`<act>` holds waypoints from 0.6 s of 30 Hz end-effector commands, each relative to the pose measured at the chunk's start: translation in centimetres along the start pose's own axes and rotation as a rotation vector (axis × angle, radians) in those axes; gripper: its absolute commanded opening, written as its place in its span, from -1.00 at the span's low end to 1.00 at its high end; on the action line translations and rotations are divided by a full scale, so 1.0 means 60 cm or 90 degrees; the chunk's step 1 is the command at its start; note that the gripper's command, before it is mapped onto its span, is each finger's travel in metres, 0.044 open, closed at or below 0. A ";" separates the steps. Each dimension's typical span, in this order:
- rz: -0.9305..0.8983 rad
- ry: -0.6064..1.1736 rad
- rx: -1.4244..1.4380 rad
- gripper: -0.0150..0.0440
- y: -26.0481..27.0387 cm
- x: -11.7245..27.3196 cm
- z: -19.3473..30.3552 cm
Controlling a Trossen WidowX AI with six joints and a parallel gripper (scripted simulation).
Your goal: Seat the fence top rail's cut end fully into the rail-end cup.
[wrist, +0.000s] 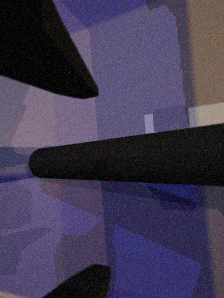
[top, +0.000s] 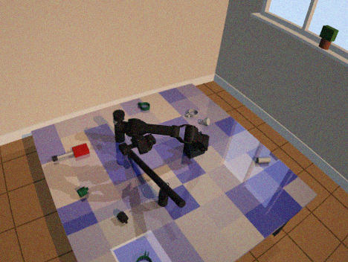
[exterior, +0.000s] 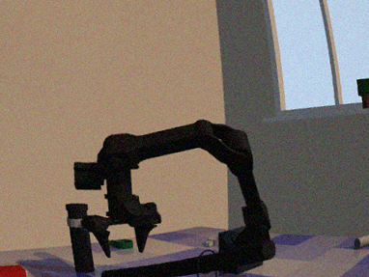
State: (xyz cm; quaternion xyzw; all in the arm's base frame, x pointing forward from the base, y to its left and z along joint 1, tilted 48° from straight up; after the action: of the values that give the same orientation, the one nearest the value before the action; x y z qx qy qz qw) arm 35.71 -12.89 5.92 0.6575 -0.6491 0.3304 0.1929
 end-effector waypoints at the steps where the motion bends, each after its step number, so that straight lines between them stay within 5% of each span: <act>1: -0.001 -0.003 -0.004 1.00 0.001 -0.016 -0.001; 18: 0.000 -0.003 -0.004 1.00 0.000 -0.054 -0.001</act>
State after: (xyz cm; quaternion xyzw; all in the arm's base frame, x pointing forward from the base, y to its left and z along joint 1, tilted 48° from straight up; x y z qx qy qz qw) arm 35.94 -11.28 4.25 0.6544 -0.6513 0.3323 0.1930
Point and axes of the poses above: the point midway between the two fingers, 35 mm back from their tips, its own x axis back along the fingers, its own y axis across the jaws, z = x × y, the point moved 5 cm from there along x, back along the fingers, and after that the axes turned 10 degrees about x, right-handed, at the moved point
